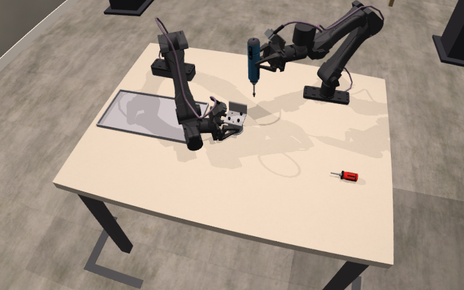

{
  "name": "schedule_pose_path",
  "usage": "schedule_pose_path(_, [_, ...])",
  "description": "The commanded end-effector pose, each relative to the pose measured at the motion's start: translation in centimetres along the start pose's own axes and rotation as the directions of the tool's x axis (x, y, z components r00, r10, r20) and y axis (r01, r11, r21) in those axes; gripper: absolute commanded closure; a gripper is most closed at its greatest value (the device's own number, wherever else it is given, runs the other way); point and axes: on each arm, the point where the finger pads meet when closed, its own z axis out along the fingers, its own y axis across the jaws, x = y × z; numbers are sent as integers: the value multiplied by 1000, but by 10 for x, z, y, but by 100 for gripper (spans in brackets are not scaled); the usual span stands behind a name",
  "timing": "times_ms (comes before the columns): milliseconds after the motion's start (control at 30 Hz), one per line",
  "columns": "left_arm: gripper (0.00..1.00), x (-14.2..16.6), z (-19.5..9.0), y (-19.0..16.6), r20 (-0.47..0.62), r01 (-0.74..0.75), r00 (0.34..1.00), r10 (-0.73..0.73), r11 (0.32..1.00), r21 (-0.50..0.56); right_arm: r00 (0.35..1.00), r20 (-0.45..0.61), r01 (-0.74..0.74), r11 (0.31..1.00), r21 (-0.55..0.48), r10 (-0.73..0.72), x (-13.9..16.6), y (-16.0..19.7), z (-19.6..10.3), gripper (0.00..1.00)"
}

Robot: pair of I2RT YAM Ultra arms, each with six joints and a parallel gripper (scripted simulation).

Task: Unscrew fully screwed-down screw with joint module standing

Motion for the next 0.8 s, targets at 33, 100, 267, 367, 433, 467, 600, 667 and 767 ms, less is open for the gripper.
schedule_pose_path(33, [58, -15, 6, 15, 7, 48, 999, -47, 998, -44, 999, 31, 26, 1000, -8, -26, -12, -5, 2, 41])
schedule_pose_path(100, [58, -4, 8, 21, -34, 61, 997, -63, 996, -59, 999, 31, 26, 1000, -8, -26, -12, -5, 2, 41])
schedule_pose_path(267, [58, -14, 5, 24, -9, 74, 997, -75, 995, -62, 999, 31, 26, 1000, -8, -26, -12, -5, 2, 41])
schedule_pose_path(367, [58, -12, 5, 30, -16, 81, 996, -83, 993, -85, 999, 31, 26, 1000, -8, -26, -12, -5, 2, 41])
schedule_pose_path(433, [58, -3, 8, 38, -49, 96, 994, -102, 989, -112, 999, 31, 26, 1000, -8, -26, -12, -5, 2, 41])
schedule_pose_path(467, [58, 5, 10, 42, -74, 103, 991, -113, 987, -125, 999, 31, 26, 1000, -8, -26, -12, -5, 2, 41])
schedule_pose_path(600, [58, 20, 10, 54, -133, 131, 979, -155, 977, -169, 999, 31, 26, 1000, -8, -26, -12, -5, 2, 41])
schedule_pose_path(667, [58, 20, 9, 60, -140, 145, 975, -172, 972, -186, 999, 31, 26, 1000, -8, -26, -12, -5, 2, 41])
schedule_pose_path(767, [58, 13, 9, 66, -119, 159, 976, -185, 967, -198, 999, 31, 26, 1000, -8, -26, -12, -5, 2, 41])
